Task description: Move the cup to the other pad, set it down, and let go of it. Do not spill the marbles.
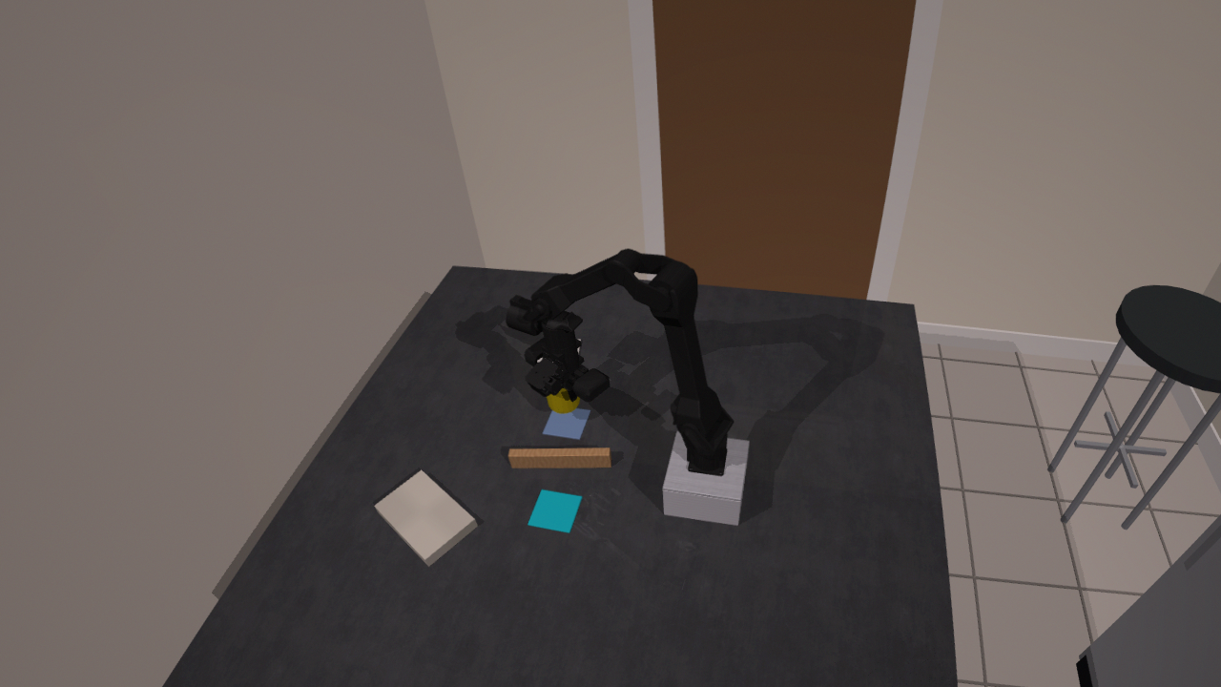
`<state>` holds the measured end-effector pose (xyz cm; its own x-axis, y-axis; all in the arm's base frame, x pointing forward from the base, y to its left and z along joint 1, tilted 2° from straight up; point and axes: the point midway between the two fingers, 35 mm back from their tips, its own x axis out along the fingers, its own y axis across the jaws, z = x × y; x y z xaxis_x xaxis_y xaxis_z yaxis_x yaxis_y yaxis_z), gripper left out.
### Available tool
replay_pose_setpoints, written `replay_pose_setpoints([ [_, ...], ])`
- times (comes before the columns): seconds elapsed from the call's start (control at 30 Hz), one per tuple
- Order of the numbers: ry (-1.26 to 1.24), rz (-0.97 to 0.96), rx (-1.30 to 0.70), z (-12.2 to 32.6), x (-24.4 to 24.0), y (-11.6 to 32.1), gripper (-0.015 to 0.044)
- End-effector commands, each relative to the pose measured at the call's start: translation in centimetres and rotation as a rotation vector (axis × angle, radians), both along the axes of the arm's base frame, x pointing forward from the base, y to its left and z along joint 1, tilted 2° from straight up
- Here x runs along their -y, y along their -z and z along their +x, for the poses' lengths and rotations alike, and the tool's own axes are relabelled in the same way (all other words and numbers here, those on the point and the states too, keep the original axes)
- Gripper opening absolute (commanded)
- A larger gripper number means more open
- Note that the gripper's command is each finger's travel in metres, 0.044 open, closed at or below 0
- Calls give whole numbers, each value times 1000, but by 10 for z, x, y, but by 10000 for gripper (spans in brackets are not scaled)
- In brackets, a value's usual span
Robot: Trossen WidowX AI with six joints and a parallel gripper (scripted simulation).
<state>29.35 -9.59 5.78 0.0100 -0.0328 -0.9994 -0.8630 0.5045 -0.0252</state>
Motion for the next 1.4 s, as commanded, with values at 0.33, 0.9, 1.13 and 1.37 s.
replay_pose_setpoints([
  [0.33,0,0,0,0,0,0,0],
  [0.9,1,1,4,-5,-31,2,0],
  [1.13,1,3,4,-7,-47,2,0],
  [1.37,1,4,5,-10,-62,3,0],
])
